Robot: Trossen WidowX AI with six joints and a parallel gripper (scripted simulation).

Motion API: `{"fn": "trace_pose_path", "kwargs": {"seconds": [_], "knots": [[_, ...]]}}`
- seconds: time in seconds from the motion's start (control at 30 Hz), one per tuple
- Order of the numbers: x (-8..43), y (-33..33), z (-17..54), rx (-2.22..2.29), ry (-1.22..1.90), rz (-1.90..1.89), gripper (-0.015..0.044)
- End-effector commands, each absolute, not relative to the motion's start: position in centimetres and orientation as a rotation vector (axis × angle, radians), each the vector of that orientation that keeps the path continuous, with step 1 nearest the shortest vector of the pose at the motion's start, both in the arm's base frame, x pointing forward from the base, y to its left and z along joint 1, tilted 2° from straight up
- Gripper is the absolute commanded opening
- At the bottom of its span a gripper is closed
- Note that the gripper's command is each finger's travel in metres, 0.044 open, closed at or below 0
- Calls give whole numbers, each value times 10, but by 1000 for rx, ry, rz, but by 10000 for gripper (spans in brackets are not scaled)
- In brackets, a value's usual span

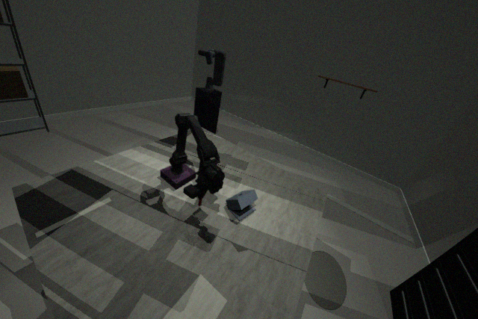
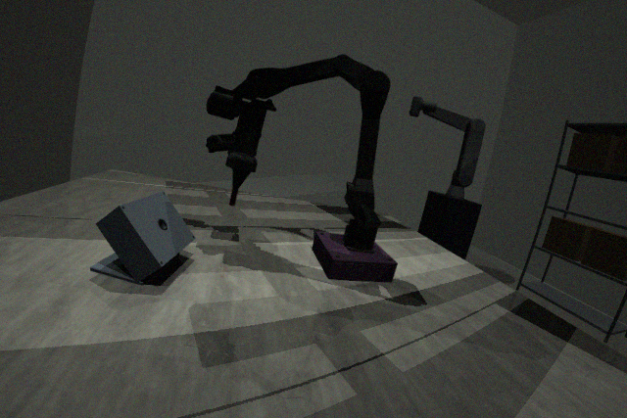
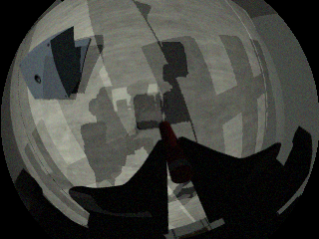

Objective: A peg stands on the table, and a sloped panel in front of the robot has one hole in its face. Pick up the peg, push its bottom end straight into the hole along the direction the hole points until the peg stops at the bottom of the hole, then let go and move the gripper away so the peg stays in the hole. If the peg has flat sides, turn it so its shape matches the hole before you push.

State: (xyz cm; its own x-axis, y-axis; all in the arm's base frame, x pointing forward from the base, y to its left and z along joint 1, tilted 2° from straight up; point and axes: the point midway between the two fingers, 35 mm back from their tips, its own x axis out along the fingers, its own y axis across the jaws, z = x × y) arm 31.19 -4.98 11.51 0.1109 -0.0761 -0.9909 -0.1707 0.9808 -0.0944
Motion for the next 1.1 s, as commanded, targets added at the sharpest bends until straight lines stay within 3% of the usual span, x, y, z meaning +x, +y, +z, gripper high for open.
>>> {"fn": "trace_pose_path", "kwargs": {"seconds": [0.0,1.07], "knots": [[312,-46,118,-242,1443,80,0],[318,-9,122,-498,1341,189,0]]}}
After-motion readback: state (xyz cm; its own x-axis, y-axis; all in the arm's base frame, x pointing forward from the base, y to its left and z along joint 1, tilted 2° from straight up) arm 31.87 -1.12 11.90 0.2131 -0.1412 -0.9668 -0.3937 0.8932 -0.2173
